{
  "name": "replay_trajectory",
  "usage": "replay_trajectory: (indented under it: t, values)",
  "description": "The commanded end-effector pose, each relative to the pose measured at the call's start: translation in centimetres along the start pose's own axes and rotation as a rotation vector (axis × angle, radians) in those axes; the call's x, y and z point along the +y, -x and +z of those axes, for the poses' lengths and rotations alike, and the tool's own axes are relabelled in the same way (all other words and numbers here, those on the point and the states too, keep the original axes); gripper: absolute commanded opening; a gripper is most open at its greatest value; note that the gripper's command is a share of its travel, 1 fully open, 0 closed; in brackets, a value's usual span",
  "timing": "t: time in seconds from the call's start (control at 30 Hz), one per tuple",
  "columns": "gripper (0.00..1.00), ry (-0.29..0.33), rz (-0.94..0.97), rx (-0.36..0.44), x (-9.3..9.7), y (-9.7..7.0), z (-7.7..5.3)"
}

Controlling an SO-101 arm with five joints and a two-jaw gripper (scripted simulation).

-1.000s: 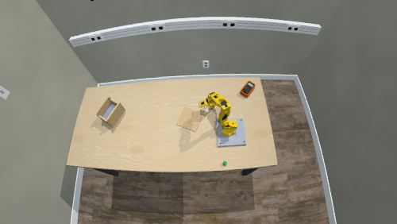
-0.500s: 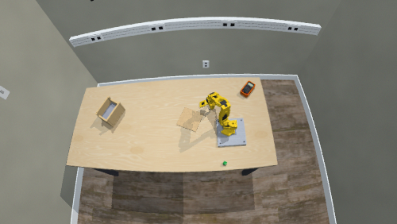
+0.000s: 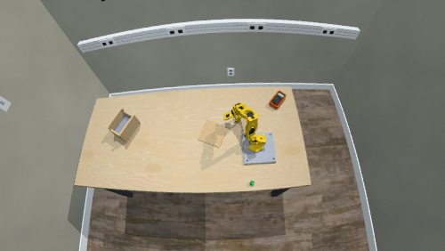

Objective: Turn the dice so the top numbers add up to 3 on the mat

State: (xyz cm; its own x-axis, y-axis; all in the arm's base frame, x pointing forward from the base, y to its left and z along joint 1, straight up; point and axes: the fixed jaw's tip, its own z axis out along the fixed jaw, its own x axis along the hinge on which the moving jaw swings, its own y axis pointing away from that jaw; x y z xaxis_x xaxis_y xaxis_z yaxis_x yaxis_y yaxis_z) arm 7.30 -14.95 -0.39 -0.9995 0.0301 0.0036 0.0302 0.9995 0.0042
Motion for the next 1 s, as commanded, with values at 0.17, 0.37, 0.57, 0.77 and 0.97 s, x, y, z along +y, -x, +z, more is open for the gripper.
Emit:
replay_trajectory:
  t: [0.17, 0.37, 0.57, 0.77, 0.97]
  values:
    - [0.11, -0.001, -0.003, -0.002, -0.45, 0.01, -0.01]
    - [0.09, -0.001, -0.003, -0.002, -0.55, 0.0, -0.01]
    - [0.09, -0.001, -0.003, -0.002, -0.56, 0.0, -0.01]
    - [0.07, -0.001, -0.003, -0.002, -0.56, 0.0, -0.01]
    - [0.01, -0.001, -0.003, -0.002, -0.56, 0.0, -0.01]
